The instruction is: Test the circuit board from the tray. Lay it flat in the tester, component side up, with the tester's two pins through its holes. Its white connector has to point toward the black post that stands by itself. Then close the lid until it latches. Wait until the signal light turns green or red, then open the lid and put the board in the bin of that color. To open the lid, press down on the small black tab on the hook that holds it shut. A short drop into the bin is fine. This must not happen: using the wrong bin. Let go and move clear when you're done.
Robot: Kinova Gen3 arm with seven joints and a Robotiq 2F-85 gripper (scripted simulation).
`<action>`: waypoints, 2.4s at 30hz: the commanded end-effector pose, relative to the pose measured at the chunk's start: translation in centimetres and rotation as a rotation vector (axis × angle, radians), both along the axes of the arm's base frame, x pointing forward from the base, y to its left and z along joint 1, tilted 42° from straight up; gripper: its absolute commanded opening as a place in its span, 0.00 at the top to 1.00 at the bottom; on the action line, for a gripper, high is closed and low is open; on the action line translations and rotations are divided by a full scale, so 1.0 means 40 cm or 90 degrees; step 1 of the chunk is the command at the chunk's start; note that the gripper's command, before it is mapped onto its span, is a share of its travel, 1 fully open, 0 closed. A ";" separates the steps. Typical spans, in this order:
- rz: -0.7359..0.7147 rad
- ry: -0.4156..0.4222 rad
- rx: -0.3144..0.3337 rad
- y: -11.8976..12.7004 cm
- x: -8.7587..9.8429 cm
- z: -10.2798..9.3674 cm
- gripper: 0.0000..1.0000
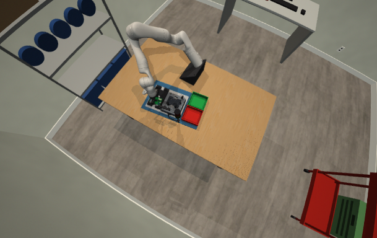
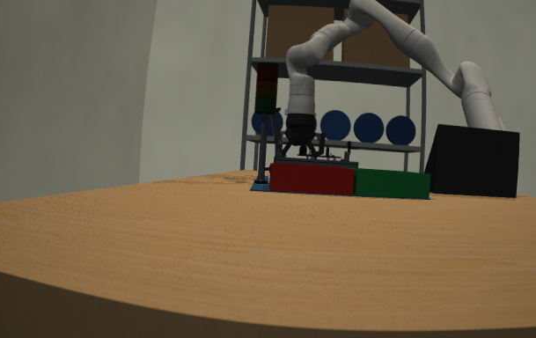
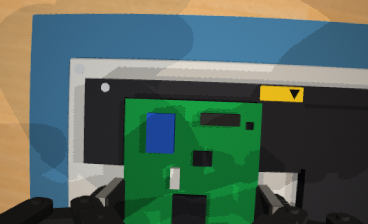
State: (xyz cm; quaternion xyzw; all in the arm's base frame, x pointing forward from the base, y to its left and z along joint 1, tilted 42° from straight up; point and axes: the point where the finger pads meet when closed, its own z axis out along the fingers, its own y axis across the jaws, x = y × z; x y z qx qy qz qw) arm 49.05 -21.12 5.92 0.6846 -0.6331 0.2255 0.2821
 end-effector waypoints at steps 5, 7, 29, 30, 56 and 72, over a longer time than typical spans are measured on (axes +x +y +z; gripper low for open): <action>0.003 -0.004 0.001 0.019 0.007 0.020 0.23; 0.003 -0.004 0.001 0.021 0.007 0.023 0.23; 0.003 -0.004 0.001 0.064 0.010 0.070 0.23; 0.003 -0.004 0.001 0.072 0.010 0.079 0.23; 0.003 -0.004 0.001 0.141 0.015 0.155 0.23; 0.003 -0.004 0.001 0.141 0.015 0.155 0.23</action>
